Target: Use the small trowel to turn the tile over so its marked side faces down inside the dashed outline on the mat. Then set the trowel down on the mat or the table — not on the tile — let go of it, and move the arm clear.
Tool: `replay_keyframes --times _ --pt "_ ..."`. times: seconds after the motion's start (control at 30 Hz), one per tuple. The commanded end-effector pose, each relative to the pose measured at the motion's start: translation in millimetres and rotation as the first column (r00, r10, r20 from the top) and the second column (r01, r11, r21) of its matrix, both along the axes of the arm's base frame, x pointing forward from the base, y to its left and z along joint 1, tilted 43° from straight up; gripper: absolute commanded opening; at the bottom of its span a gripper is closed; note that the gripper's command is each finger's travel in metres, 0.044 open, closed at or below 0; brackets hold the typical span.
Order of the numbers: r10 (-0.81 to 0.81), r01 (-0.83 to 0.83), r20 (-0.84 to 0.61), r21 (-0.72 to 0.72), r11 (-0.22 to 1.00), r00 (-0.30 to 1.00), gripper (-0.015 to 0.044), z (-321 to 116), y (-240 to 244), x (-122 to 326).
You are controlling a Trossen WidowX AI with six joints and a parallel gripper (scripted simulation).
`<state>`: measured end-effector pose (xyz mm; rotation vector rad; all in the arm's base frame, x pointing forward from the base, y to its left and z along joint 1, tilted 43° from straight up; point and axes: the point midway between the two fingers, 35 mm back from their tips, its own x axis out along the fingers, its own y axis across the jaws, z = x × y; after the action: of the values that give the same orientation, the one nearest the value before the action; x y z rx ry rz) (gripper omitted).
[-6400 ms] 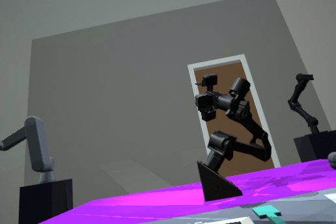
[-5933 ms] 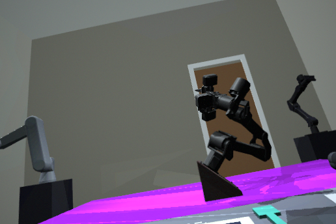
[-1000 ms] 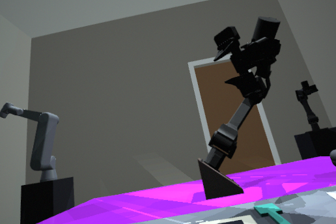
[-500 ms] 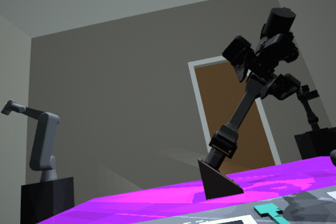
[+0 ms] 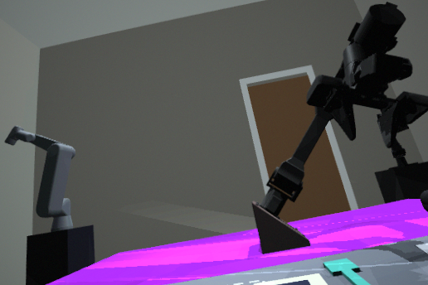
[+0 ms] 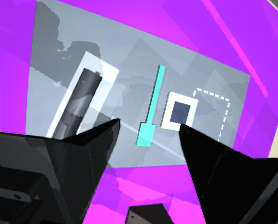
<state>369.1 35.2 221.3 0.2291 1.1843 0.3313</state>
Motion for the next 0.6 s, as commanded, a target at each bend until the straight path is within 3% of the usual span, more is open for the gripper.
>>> replay_keyframes --times 0.0,0.57 --pt "-0.018 0.024 -0.07 0.086 0.996 0.997 0.027 -0.5 17.7 2.9" --pt "-0.048 0.23 -0.451 0.358 0.905 0.891 0.027 1.0 90.2 7.5"
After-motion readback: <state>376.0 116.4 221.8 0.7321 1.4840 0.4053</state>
